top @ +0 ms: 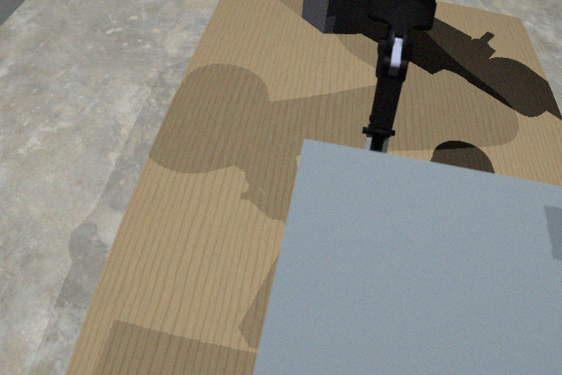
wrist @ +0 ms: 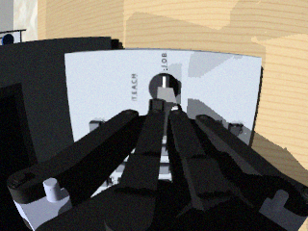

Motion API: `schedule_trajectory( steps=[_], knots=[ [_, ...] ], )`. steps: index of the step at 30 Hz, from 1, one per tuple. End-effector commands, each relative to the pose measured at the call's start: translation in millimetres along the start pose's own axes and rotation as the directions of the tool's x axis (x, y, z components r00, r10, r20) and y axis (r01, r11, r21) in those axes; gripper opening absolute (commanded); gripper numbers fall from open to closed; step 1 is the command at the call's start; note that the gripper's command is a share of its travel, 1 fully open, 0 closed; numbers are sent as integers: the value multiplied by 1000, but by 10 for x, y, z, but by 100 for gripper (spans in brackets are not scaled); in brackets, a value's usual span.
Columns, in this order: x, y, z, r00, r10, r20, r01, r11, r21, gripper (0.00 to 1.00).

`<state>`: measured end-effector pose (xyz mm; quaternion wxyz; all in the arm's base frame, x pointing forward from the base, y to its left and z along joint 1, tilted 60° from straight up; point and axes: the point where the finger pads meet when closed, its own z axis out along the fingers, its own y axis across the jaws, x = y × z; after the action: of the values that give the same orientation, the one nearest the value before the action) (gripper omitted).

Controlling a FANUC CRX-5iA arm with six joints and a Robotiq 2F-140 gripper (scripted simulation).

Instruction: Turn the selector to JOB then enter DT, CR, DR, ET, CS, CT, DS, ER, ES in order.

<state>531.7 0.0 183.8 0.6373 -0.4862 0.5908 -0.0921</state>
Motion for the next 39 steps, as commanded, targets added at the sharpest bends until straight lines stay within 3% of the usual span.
schedule_trajectory(
  steps=[1,18,28,39],
  knots=[
    [2,-2,-2,1000,0,0,0,1000,0,0],
    [-15,-6,2,1000,-1,0,1,1000,0,0],
    [-840,-221,170,999,-54,0,54,999,0,0],
    [-935,-246,202,998,-60,0,60,998,0,0]
  ],
)
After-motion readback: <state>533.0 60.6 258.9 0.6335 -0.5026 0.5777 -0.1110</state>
